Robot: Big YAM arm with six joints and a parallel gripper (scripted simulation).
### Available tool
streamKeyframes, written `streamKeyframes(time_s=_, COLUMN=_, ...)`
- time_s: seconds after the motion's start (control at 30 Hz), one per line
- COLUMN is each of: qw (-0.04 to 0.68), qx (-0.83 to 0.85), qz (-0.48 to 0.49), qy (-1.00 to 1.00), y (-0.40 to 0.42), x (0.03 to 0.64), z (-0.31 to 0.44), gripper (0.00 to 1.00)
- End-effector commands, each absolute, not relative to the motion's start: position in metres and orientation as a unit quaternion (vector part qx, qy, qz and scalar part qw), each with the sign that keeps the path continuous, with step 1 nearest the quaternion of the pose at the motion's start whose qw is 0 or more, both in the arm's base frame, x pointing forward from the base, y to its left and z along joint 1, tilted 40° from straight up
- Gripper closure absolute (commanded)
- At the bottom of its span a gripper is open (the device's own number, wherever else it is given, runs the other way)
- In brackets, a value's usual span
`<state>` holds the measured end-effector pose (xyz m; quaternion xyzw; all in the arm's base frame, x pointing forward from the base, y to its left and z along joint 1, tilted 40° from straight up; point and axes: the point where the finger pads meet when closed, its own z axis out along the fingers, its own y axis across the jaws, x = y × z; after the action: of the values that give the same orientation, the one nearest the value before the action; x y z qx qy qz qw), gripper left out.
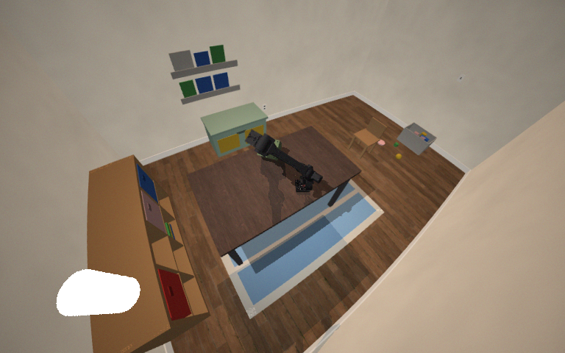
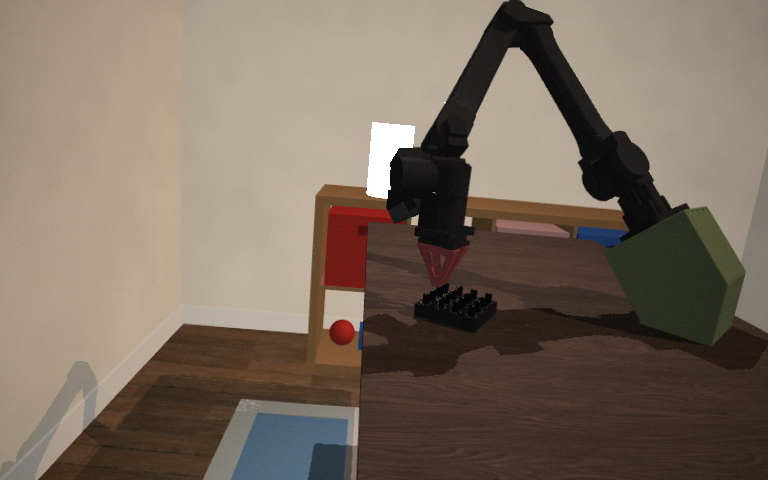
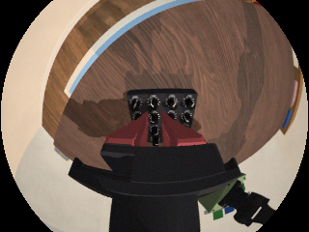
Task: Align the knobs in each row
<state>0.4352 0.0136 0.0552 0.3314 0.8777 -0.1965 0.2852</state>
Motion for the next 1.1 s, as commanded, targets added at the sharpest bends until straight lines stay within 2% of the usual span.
streamKeyframes(time_s=0.0, qw=0.286, qx=0.342, qz=-0.196, qy=0.873, y=0.0039, x=0.434, z=0.0547, gripper=0.82)
streamKeyframes(time_s=1.07, qw=0.281, qx=0.338, qz=-0.2, qy=0.876, y=0.0054, x=0.4413, z=0.0559, gripper=0.82)
